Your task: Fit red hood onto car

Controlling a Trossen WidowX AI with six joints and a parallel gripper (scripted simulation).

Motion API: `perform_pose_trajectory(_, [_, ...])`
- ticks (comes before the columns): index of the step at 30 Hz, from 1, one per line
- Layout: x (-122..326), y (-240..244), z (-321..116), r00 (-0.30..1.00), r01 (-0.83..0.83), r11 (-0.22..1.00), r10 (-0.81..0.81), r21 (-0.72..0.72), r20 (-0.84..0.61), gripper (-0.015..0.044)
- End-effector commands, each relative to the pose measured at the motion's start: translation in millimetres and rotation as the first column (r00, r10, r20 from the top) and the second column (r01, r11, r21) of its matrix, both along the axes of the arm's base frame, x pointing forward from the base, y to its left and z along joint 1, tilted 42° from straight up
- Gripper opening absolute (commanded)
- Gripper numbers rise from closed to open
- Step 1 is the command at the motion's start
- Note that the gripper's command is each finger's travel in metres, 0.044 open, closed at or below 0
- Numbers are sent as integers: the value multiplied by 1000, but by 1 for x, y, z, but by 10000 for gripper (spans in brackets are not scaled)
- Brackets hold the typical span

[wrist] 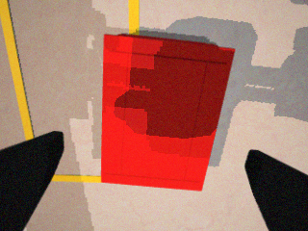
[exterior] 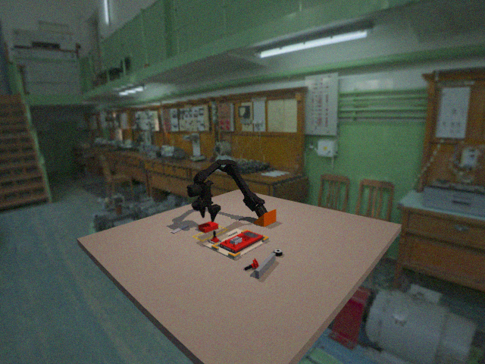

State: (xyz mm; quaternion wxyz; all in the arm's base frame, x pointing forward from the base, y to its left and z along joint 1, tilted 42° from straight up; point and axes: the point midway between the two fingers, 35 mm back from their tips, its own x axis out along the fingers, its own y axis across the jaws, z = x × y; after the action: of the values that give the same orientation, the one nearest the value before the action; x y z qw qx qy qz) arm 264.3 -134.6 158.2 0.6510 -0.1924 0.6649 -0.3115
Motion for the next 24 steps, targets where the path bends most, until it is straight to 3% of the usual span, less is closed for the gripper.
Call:
perform_pose_trajectory(1, [0,-3,-2,1000,-3,1000,3,-5,0,440])
perform_pose_trajectory(24, [-3,-18,-17,1000,-3,1000,3,-7,0,440])
